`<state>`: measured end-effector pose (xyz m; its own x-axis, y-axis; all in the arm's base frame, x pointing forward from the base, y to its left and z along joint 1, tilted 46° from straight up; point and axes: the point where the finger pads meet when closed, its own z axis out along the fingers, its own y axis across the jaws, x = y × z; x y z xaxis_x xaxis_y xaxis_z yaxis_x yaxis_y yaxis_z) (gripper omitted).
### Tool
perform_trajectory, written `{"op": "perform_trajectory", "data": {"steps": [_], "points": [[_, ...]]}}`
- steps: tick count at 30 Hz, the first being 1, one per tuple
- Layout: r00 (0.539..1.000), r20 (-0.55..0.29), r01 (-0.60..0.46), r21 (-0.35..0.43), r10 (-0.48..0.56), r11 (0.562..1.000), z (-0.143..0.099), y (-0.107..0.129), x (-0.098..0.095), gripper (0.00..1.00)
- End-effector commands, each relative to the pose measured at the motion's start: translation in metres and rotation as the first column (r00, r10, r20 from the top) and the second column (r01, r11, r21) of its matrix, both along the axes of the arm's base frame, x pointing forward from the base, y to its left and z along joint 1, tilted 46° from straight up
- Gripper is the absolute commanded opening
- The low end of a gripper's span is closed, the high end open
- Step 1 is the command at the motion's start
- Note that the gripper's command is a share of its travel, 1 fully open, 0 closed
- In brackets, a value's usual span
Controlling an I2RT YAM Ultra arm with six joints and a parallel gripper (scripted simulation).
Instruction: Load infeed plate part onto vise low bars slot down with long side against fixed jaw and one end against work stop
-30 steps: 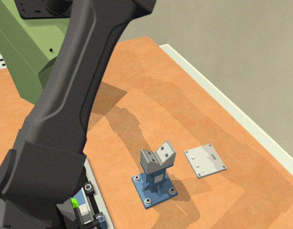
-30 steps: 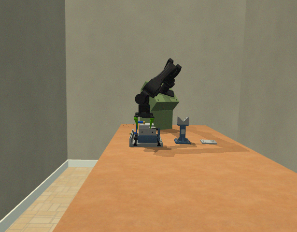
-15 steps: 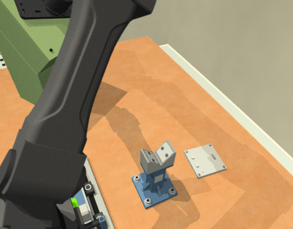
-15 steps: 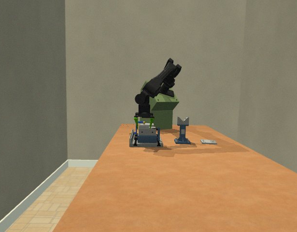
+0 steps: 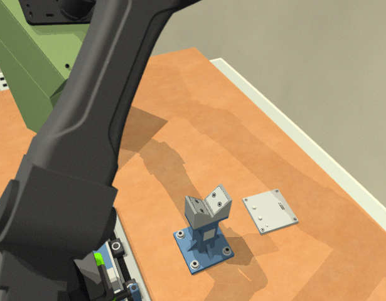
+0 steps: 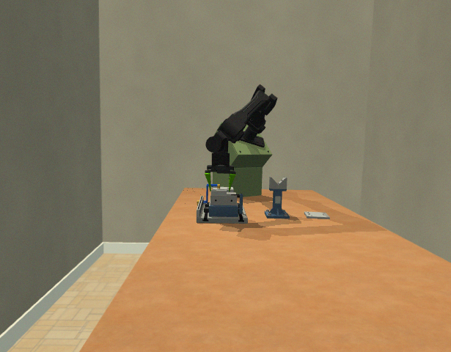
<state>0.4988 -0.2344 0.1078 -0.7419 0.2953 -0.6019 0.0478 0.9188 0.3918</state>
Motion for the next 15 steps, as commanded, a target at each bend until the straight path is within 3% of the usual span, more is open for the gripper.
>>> {"op": "perform_trajectory", "data": {"steps": [1,15], "points": [[1.000,0.025,0.018,-0.009,-0.018,1.000,0.025,-0.017,-0.018,0.74],[0.999,0.041,0.019,-0.024,-0.018,1.000,0.054,-0.027,-0.038,0.74]]}}
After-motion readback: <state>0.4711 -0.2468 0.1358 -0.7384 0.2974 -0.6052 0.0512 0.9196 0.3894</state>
